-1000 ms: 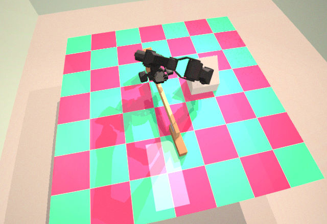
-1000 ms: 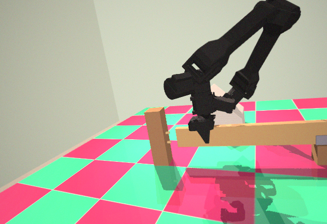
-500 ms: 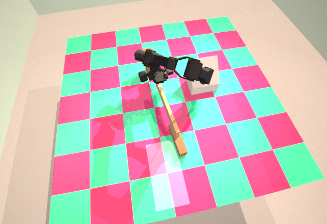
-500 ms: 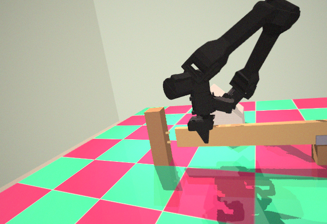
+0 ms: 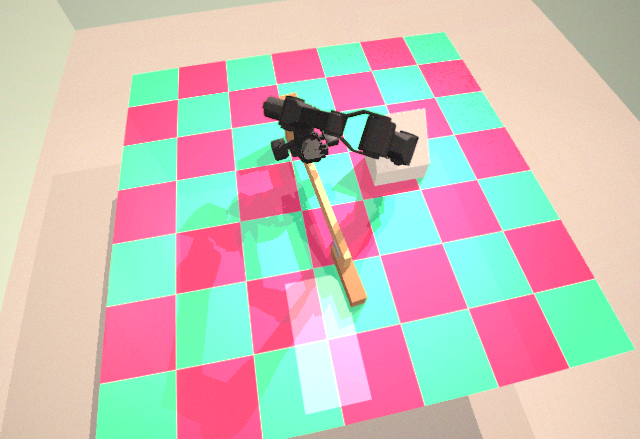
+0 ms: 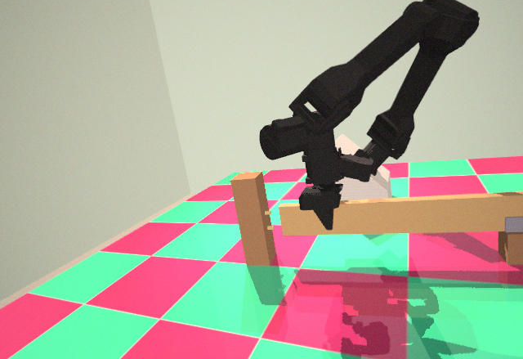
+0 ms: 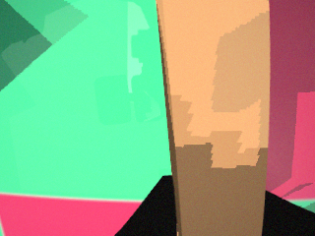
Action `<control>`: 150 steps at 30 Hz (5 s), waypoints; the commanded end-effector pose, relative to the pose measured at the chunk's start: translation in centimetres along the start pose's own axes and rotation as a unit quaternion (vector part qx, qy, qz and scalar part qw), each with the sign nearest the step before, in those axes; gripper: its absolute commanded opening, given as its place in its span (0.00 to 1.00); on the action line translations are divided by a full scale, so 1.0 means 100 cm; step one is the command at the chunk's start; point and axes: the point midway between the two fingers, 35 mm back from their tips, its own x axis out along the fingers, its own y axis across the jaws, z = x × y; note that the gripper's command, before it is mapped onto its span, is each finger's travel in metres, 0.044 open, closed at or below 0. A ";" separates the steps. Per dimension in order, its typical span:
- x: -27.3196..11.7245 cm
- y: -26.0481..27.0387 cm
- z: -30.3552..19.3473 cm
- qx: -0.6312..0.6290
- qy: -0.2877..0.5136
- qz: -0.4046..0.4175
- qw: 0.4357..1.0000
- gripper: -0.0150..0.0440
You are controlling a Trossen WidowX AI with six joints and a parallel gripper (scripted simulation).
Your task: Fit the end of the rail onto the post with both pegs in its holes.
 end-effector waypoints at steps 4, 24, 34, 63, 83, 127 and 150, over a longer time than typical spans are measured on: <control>-0.002 0.000 -0.003 -0.001 0.004 -0.002 1.000 0.25; -0.002 0.000 -0.006 -0.001 0.004 -0.002 1.000 0.25; -0.002 0.000 -0.007 -0.001 0.004 -0.002 1.000 0.25; -0.002 0.000 -0.011 -0.001 0.004 -0.002 1.000 0.25; -0.002 0.000 -0.014 -0.001 0.004 -0.002 1.000 0.25; -0.003 0.000 -0.020 -0.001 0.004 -0.003 1.000 0.25; -0.003 0.000 -0.024 -0.001 0.004 -0.003 1.000 0.25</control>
